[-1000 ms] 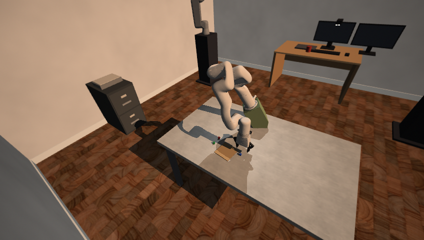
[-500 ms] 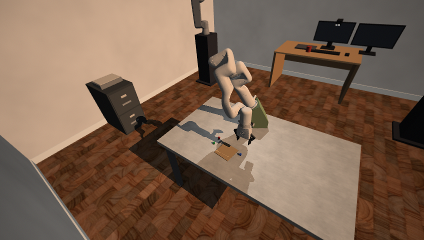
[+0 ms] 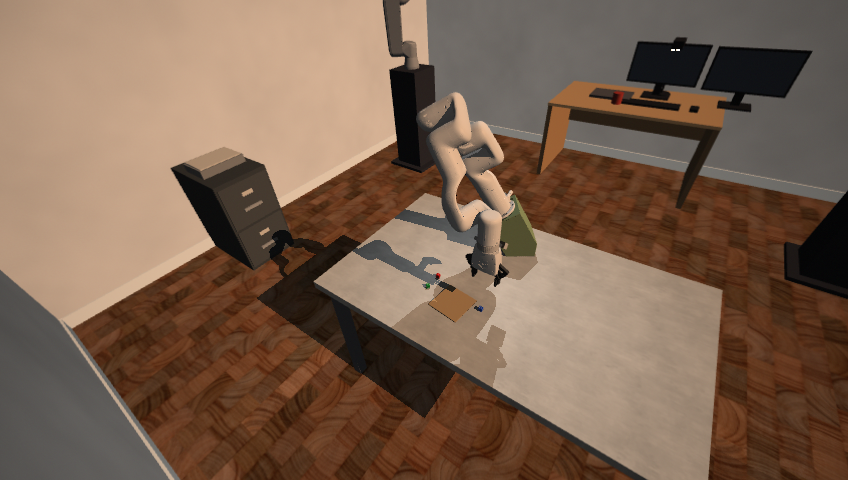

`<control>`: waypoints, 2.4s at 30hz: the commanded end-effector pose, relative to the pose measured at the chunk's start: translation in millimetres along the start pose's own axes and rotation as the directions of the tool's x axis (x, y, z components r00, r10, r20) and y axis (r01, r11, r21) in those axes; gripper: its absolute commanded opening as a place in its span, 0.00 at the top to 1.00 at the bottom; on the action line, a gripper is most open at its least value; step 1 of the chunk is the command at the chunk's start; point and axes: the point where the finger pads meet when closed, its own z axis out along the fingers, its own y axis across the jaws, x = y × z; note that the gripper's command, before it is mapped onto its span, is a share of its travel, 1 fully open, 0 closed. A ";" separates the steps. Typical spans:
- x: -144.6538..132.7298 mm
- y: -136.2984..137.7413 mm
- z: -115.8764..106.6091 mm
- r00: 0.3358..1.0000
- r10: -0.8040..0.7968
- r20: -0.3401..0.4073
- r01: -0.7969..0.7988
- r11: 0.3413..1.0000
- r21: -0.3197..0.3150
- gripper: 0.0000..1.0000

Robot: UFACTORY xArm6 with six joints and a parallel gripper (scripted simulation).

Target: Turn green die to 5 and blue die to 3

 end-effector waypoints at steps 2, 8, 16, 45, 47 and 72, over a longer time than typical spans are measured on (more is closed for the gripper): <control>-24.7 -54.4 3.7 0.980 0.196 -0.014 -0.196 0.980 -0.016 0.00; -39.1 -112.5 7.7 0.925 0.381 -0.020 -0.381 0.924 -0.019 0.00; -44.8 -194.1 10.4 0.799 0.601 -0.009 -0.601 0.799 -0.012 0.00; -40.9 -242.3 40.7 0.699 0.715 0.012 -0.715 0.700 -0.001 0.00; -38.5 -239.4 57.7 0.700 0.714 0.006 -0.714 0.700 -0.004 0.00; -37.7 -238.6 61.8 0.700 0.714 0.004 -0.714 0.700 -0.005 0.69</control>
